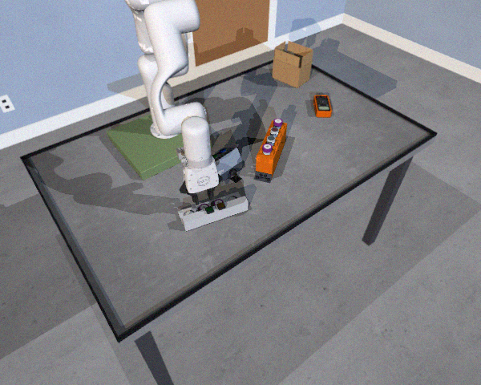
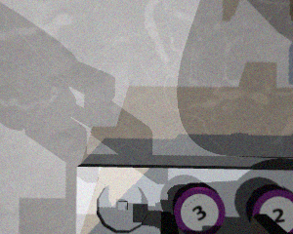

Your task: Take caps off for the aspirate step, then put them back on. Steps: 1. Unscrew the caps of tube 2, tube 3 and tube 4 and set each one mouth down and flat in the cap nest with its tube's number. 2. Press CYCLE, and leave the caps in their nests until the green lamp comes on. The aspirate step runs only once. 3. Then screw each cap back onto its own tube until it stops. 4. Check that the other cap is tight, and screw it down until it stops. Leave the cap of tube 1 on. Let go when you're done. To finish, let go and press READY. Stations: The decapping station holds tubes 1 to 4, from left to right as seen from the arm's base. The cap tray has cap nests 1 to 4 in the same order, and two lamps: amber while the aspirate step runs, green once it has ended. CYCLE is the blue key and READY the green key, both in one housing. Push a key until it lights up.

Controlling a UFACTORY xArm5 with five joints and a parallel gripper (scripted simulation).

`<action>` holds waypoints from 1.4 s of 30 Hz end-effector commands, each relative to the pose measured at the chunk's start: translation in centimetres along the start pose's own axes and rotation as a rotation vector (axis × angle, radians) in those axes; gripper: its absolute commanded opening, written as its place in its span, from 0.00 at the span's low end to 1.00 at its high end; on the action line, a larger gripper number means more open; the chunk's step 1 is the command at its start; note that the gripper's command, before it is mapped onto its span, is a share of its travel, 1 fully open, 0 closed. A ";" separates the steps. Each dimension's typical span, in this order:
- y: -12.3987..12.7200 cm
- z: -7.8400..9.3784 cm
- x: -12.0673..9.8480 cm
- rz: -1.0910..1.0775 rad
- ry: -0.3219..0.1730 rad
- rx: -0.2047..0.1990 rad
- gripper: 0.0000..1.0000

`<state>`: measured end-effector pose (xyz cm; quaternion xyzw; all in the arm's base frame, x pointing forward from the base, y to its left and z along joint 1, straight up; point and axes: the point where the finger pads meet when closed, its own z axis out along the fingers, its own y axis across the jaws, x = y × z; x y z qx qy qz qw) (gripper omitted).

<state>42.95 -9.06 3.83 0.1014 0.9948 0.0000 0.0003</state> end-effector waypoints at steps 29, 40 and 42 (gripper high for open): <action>3.6 -9.7 1.1 0.356 -0.001 -0.002 0.46; 7.7 -9.7 2.4 0.788 -0.001 -0.002 0.46; 8.4 -9.7 2.6 0.856 0.000 -0.002 0.46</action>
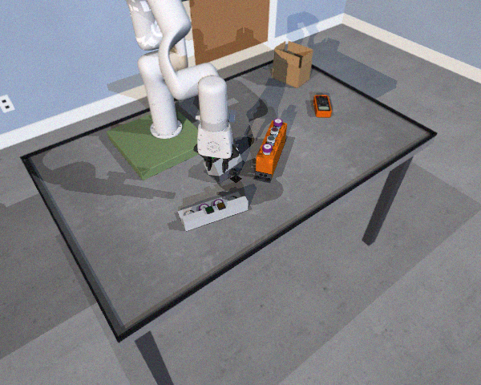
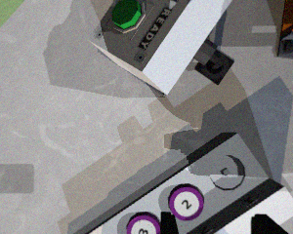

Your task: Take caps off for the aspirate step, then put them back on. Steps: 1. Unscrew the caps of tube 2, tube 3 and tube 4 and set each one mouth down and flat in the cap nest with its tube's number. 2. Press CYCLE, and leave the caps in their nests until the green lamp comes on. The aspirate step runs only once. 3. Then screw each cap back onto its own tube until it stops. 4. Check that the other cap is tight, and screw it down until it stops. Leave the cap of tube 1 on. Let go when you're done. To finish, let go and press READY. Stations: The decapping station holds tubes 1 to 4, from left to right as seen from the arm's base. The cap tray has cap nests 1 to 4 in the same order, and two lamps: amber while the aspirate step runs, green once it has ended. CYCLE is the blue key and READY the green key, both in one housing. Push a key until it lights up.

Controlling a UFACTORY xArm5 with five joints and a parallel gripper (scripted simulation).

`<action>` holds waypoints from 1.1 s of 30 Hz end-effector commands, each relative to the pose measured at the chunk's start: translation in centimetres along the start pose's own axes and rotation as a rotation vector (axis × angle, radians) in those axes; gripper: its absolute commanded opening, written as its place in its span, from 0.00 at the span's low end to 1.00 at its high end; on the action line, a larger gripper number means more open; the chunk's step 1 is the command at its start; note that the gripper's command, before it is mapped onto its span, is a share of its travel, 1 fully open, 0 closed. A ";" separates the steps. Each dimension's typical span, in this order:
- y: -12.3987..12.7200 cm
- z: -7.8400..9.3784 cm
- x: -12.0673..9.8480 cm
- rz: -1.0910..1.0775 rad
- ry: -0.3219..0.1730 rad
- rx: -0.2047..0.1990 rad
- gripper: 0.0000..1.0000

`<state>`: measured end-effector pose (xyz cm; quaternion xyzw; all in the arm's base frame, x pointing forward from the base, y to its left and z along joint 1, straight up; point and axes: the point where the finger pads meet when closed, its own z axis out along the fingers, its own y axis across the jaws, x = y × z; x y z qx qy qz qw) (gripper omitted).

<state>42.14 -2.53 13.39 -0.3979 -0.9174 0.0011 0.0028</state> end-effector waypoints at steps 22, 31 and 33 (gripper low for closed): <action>7.5 -0.2 9.6 0.901 -0.001 -0.009 0.46; 10.2 -0.2 13.3 0.901 -0.001 -0.009 0.46; 11.2 -0.2 14.6 0.901 0.000 -0.009 0.46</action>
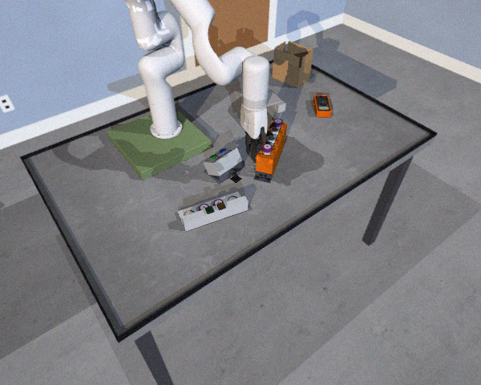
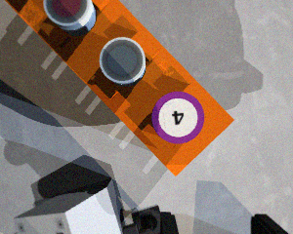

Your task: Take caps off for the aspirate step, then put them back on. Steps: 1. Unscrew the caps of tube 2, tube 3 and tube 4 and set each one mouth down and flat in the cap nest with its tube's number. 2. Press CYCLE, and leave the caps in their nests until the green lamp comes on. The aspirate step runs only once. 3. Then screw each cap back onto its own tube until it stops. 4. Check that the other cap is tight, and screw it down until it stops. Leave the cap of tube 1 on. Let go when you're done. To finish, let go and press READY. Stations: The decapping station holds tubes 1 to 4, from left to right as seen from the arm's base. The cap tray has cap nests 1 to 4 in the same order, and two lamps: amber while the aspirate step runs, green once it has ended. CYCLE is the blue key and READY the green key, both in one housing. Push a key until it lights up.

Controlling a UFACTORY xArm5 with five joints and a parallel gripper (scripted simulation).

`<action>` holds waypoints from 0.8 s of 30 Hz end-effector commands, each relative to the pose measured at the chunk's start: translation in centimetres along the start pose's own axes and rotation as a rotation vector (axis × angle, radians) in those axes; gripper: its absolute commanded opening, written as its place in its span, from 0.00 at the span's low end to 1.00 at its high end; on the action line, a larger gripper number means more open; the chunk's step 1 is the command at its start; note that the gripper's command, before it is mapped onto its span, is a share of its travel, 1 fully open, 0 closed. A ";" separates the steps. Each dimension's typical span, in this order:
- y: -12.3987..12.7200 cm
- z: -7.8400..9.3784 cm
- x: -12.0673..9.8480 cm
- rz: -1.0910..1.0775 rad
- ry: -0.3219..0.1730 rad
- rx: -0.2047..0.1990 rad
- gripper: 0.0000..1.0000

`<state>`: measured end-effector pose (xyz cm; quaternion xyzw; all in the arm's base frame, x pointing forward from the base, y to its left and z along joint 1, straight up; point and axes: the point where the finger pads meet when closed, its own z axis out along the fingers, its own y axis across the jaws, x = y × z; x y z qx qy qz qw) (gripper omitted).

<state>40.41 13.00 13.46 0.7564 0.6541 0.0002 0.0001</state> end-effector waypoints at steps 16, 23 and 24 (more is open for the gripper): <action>-1.4 -0.1 6.5 0.004 0.003 -0.001 0.46; -1.4 2.0 6.5 0.004 0.003 -0.001 0.46; -1.4 2.3 6.5 0.004 0.003 -0.001 0.46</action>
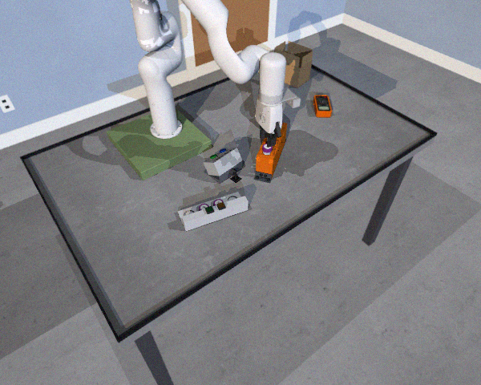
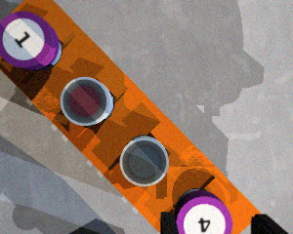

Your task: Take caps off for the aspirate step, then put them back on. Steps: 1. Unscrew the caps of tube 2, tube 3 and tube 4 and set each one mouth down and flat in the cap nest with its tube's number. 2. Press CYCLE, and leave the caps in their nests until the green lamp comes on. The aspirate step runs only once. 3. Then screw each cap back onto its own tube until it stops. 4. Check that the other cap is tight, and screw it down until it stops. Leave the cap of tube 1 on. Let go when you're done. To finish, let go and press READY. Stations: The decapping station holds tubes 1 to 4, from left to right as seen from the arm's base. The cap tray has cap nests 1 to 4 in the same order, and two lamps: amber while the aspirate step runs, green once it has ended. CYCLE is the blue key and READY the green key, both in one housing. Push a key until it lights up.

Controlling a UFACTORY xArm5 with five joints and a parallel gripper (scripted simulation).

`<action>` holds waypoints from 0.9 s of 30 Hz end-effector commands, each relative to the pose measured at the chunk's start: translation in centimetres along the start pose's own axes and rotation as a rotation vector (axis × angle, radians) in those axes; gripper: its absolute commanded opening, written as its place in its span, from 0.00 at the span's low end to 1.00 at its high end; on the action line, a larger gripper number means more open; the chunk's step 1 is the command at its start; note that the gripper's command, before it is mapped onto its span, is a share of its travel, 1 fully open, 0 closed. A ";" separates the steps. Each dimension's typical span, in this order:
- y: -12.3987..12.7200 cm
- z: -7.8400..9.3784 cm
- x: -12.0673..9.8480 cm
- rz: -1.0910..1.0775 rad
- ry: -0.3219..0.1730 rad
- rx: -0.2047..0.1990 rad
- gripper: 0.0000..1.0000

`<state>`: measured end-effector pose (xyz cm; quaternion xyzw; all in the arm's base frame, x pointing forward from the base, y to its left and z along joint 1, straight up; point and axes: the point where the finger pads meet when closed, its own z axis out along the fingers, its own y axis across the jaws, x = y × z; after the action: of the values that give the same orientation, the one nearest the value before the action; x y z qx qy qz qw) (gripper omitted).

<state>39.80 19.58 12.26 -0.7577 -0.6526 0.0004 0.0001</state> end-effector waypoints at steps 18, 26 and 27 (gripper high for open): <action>0.1 2.5 0.1 0.000 0.004 -0.002 0.46; 0.1 2.8 0.1 0.000 0.004 -0.002 0.46; 0.1 2.9 0.1 0.000 0.004 -0.002 0.46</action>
<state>39.82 19.60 9.41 -0.7577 -0.6527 0.0002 0.0000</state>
